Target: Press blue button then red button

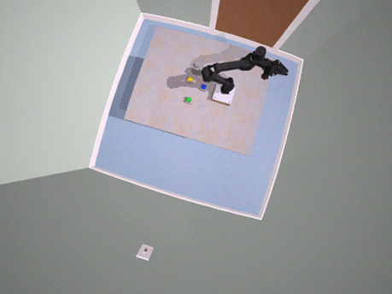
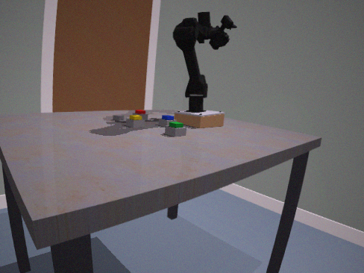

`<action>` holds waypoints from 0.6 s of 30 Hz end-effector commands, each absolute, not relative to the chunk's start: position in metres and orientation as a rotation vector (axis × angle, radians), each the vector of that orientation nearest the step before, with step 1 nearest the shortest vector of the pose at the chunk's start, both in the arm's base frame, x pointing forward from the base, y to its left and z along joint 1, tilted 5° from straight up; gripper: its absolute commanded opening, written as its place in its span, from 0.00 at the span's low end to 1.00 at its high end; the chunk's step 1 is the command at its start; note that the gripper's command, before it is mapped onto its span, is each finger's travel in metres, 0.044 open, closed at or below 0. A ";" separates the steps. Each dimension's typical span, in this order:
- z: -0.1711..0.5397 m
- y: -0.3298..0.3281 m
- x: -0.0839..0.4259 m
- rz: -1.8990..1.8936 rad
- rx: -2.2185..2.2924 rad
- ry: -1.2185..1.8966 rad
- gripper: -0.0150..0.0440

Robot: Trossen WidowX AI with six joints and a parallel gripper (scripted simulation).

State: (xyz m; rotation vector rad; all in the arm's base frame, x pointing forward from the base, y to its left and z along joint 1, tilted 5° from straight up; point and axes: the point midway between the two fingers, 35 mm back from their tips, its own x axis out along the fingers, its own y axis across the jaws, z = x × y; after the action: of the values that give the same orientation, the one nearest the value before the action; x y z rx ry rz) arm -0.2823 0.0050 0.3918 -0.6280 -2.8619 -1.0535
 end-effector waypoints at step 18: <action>0.298 -0.240 -0.190 -1.968 0.867 -1.925 0.93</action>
State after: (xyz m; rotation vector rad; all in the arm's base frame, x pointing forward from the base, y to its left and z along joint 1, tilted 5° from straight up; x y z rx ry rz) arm -0.2158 -0.2138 0.3108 0.7131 -2.1442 -1.9047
